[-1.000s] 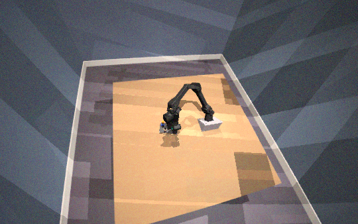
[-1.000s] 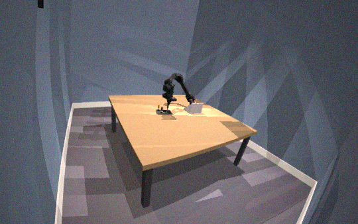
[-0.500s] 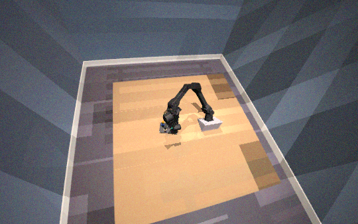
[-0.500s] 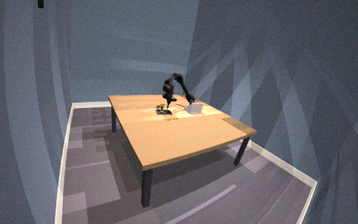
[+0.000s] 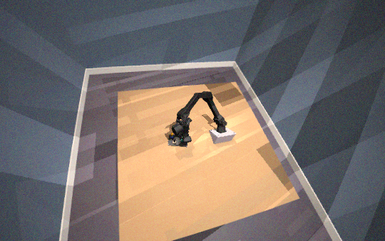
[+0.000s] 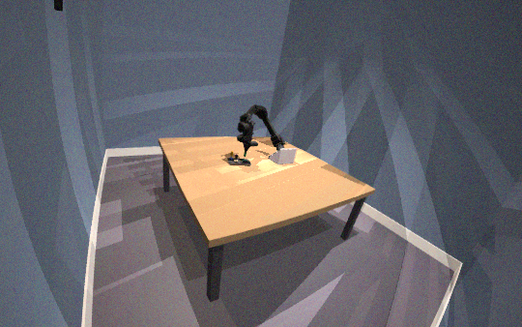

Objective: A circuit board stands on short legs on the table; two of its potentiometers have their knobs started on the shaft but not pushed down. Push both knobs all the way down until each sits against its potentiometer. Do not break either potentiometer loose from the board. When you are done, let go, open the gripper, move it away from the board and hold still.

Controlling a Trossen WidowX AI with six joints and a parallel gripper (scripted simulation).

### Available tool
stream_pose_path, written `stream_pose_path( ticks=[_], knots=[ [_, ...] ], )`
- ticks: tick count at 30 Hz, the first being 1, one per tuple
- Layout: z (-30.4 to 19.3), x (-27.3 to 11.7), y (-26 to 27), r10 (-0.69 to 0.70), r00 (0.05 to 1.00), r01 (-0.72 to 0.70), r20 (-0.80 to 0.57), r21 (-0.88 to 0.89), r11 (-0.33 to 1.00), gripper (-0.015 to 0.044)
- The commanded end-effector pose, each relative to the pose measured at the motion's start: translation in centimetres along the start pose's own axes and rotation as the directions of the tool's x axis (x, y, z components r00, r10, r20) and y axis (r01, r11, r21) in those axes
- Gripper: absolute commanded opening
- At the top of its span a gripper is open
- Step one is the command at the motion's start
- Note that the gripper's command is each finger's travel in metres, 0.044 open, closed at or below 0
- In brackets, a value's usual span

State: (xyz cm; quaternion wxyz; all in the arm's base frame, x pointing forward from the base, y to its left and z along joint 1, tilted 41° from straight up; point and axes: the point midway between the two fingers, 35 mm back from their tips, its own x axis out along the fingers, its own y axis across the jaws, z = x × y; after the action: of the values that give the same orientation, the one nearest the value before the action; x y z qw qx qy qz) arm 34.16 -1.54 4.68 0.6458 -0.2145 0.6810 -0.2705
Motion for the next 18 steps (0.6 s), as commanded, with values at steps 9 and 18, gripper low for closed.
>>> stream_pose_path(
  ticks=[9, 18],
  knots=[
    [0.02, 0.67, -0.13, -0.004, 1.0, 0.004, 0.0, -0.002, 1.0, 0.0],
    [0.02, 1.38, -0.13, -0.005, 1.0, 0.005, 0.0, -0.002, 1.0, 0.0]
  ],
)
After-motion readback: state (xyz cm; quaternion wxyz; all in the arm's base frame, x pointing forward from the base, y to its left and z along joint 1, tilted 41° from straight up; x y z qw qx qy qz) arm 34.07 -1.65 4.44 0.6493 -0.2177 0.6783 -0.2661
